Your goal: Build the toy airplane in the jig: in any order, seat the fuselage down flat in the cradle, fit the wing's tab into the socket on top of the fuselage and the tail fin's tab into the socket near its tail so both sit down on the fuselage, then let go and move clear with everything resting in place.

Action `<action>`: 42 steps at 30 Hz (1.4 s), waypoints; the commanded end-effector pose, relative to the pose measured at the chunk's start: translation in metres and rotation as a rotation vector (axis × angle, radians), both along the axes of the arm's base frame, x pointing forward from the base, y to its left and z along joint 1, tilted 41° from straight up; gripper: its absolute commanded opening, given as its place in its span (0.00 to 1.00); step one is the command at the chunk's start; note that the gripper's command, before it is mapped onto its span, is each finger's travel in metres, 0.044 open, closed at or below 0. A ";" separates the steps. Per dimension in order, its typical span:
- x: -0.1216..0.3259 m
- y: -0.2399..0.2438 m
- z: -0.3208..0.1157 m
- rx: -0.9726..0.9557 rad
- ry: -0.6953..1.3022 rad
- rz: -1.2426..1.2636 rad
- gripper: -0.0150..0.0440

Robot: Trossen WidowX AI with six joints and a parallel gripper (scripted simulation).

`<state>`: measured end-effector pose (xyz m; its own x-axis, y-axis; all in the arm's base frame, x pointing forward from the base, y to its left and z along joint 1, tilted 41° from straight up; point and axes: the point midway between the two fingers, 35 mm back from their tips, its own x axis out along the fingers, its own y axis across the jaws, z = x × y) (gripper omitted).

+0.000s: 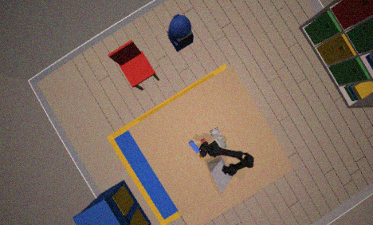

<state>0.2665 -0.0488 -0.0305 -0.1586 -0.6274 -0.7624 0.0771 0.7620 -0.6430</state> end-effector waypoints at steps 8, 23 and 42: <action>0.008 0.024 0.029 0.008 -0.016 -0.004 0.25; 0.008 0.052 0.067 0.004 -0.014 -0.006 0.25; 0.009 0.011 0.078 0.014 -0.044 -0.035 0.25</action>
<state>0.2761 -0.0264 0.0438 -0.1545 -0.6103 -0.7770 0.1238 0.7683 -0.6280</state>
